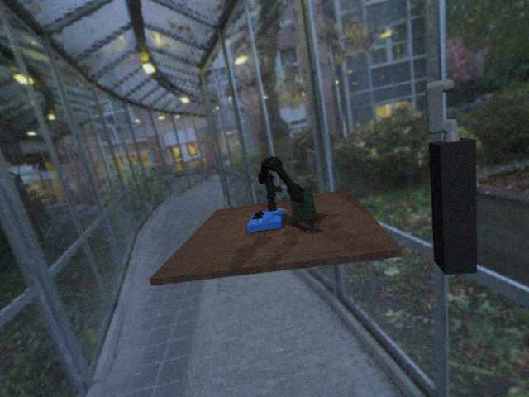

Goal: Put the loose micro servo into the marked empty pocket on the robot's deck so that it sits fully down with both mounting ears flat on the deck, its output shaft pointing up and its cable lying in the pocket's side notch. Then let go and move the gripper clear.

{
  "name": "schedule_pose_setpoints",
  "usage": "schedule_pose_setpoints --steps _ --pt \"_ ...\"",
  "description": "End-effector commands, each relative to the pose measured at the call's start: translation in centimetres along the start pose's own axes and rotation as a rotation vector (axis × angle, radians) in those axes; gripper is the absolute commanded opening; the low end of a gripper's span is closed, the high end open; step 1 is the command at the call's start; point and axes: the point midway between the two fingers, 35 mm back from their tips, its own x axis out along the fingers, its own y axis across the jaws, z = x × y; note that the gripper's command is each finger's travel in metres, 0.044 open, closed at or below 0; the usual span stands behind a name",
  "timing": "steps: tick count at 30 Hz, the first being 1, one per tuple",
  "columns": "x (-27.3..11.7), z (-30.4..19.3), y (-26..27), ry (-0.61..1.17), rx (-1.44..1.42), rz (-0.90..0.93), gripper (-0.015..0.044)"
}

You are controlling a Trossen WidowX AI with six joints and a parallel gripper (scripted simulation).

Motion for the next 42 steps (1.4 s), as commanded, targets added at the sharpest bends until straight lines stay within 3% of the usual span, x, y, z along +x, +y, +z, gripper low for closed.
schedule_pose_setpoints --steps 1,12,36,42 --pt "-0.2 -1.7 0.4 0.010 0.000 0.001 0.0000" --pt "-0.2 -3.7 0.0 0.010 0.000 0.001 0.0000" --pt "-0.2 -4.3 -11.6 0.010 0.001 -0.005 0.0000" --pt "-0.2 -4.4 -12.3 0.010 -0.017 -0.006 0.0000"
